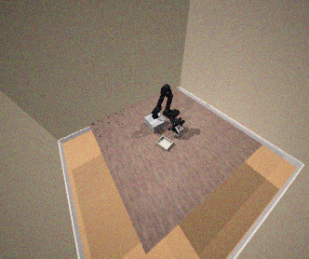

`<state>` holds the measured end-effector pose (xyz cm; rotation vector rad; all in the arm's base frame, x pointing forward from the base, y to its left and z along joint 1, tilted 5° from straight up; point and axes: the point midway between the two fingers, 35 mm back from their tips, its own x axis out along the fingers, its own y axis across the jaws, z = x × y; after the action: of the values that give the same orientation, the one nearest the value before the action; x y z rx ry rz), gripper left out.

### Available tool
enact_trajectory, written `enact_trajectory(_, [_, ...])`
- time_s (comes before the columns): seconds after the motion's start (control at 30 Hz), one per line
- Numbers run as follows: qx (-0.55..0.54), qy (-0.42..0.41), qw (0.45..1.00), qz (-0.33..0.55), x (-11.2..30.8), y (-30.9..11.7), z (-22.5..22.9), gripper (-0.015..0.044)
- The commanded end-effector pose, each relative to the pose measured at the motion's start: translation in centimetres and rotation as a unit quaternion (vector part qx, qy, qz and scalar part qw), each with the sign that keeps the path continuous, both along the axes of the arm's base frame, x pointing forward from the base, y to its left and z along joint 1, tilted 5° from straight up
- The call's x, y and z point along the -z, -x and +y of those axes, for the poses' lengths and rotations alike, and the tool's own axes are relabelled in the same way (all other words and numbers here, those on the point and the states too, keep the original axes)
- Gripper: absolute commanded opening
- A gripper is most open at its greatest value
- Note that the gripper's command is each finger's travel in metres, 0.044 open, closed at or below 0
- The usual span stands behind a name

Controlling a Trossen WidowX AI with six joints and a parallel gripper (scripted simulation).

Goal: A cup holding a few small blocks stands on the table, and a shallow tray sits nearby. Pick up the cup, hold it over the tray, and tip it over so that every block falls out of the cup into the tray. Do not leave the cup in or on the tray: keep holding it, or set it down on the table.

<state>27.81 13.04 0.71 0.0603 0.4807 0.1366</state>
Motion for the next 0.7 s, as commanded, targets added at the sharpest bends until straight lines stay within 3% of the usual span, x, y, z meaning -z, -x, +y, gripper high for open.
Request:
enact_trajectory(0.0, [-0.002,0.0,1.0,-0.001,-0.6,0.0,0.0,0.0])
enact_trajectory(0.67, [-0.002,0.0,1.0,-0.002,-3.7,0.0,-0.3,0.0])
